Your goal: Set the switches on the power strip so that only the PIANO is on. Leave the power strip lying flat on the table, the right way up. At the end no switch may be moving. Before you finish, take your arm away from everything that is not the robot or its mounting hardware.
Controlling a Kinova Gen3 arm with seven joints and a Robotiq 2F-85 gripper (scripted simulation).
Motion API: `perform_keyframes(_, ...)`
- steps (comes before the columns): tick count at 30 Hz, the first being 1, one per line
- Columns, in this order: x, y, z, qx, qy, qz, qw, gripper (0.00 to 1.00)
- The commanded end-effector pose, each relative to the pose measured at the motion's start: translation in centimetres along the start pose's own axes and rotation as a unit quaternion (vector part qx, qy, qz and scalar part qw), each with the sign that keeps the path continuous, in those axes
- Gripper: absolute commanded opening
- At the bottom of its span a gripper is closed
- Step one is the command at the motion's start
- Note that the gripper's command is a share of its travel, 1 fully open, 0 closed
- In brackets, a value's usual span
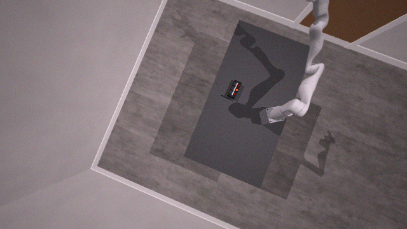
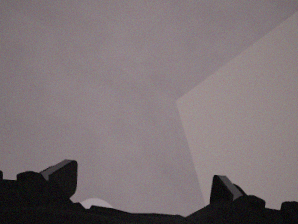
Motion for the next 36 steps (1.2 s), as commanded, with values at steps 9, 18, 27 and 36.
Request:
perform_keyframes(9, 0.0, 0.1, 0.1, 0.001, -0.001, 0.0, 1.0, 1.0)
perform_keyframes(18, 0.0, 0.1, 0.1, 0.001, -0.001, 0.0, 1.0, 1.0)
perform_keyframes(27, -0.5, 0.3, -0.1, -0.001, 0.001, 0.005, 1.0, 1.0)
perform_keyframes(36, -2.4, 0.9, -0.7, -0.009, 0.006, 0.022, 1.0, 1.0)
Point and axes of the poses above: the point where the finger pads meet when closed, its own y axis out along the fingers, its own z axis across the jaws, x = y × z, the point moved 7 cm from there along -y, back along the fingers, and after that the axes turned 13 degrees about y, right-handed, at the moved point
